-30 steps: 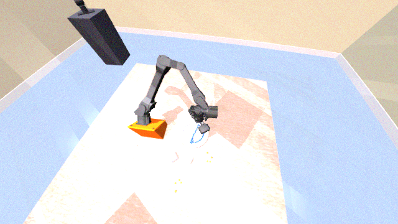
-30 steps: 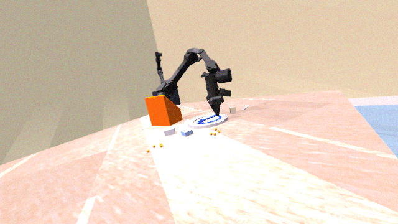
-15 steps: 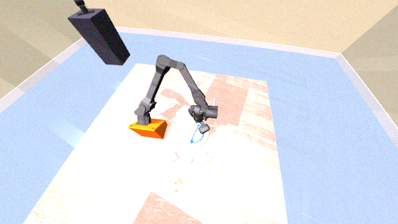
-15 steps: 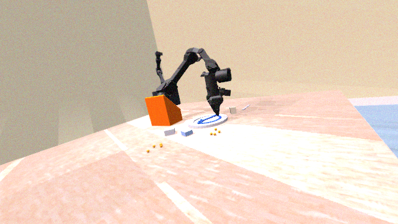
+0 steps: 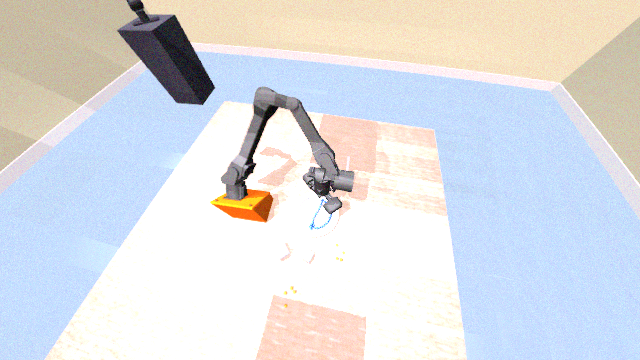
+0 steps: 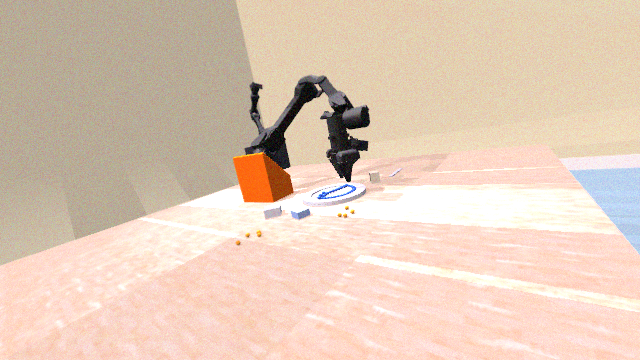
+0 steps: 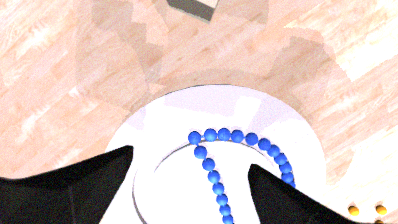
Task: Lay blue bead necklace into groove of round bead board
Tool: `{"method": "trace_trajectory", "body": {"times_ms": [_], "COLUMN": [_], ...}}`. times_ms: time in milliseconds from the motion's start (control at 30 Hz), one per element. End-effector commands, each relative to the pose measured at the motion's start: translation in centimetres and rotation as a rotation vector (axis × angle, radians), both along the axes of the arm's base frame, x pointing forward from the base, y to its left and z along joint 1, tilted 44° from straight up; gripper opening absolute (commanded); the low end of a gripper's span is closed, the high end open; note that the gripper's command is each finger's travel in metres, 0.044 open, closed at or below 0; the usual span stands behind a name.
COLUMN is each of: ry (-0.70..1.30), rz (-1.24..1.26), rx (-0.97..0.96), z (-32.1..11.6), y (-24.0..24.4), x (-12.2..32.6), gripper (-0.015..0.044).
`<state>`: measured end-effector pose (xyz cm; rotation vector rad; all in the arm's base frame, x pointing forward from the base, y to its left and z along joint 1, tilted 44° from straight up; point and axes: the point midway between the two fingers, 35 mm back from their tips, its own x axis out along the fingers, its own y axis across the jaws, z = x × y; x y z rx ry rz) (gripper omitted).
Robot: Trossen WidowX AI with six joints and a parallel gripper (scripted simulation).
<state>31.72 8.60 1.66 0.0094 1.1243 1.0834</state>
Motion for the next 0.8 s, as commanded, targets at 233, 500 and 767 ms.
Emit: {"method": "trace_trajectory", "body": {"times_ms": [233, 500, 767], "ry": [-0.110, -0.118, -0.115], "rz": [0.094, 0.092, 0.093], "rx": [-0.004, -0.003, -0.003], "z": [1.0, 0.6, -0.2], "y": [-1.8, -1.2, -0.5], "x": [0.2, 0.4, 0.4], "gripper": [0.0120, 0.0120, 0.0120]}}
